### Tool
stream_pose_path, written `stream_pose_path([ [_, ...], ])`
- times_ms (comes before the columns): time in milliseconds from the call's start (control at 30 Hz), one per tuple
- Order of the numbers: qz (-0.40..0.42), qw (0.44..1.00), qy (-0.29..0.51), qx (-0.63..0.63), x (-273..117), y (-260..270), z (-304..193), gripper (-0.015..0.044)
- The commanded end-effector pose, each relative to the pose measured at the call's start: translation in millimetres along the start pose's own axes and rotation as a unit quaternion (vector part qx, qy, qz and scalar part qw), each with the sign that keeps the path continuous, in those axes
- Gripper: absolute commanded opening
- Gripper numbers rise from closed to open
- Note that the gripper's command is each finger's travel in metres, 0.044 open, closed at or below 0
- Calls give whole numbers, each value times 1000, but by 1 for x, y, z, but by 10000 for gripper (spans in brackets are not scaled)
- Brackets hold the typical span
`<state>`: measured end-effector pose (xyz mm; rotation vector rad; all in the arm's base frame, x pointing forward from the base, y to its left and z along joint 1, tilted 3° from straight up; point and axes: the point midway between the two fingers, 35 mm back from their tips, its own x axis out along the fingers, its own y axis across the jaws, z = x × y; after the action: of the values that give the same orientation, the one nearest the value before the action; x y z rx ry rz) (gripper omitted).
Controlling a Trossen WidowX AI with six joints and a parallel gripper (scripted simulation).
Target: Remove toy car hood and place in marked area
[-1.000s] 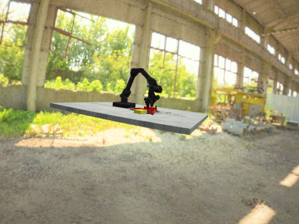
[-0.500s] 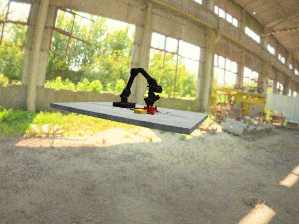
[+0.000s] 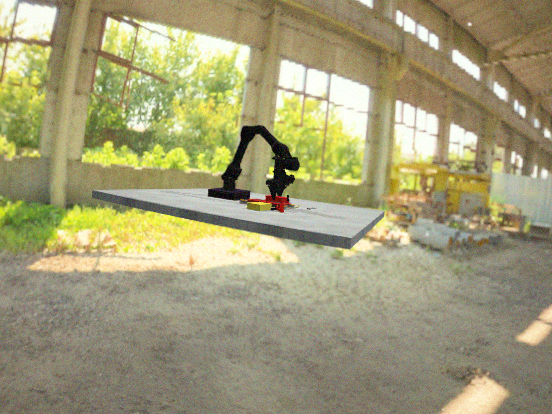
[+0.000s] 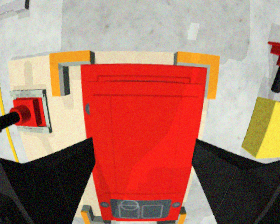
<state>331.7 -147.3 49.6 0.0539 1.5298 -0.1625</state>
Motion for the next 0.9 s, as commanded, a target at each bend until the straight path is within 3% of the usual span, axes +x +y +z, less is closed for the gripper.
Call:
stream_pose_path([
  [0, -1, 1000, -2, 0, -4, 0, 1, 0],
  [867, 0, 1000, -2, 1, -21, 0, 1, 0],
])
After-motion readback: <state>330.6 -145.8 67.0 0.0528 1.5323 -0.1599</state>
